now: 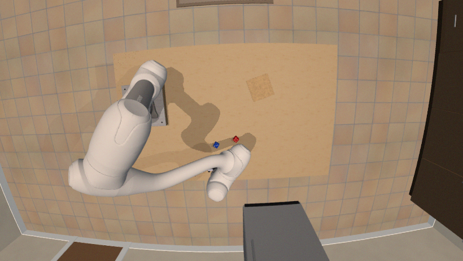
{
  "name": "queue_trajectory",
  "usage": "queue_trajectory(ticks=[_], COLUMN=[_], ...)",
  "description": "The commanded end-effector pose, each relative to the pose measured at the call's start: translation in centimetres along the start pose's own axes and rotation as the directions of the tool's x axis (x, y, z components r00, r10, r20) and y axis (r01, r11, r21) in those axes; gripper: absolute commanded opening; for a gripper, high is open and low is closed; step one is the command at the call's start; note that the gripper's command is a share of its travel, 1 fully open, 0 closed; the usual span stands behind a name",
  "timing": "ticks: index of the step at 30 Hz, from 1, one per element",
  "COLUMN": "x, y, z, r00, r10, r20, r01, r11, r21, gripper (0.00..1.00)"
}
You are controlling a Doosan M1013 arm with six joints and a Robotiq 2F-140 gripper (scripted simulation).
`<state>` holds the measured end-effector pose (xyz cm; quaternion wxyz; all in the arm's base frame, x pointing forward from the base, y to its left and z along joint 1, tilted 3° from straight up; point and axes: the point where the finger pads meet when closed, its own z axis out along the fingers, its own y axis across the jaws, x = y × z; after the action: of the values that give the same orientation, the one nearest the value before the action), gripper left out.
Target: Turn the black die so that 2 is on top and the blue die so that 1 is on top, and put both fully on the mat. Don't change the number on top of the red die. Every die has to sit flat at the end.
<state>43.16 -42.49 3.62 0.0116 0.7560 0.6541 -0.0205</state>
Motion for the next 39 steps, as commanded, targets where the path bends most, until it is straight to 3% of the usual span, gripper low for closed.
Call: queue_trajectory(ticks=[1, 10, 18, 39], x=[0.6, 6.4, 9.1, 9.4], y=[-0.2, -1.9, -2.8, -2.9], z=[0.0, 0.0, 0.0, 0.0], r00=[1.0, 1.0, 1.0, 1.0], r10=[0.0, 0.0, 0.0, 0.0], r20=[0.0, 0.0, 0.0, 0.0], r01=[0.0, 0.0, 0.0, 0.0], r11=[1.0, 1.0, 1.0, 1.0], r21=[0.0, 0.0, 0.0, 0.0], gripper=[1.0, 1.0, 1.0, 1.0])
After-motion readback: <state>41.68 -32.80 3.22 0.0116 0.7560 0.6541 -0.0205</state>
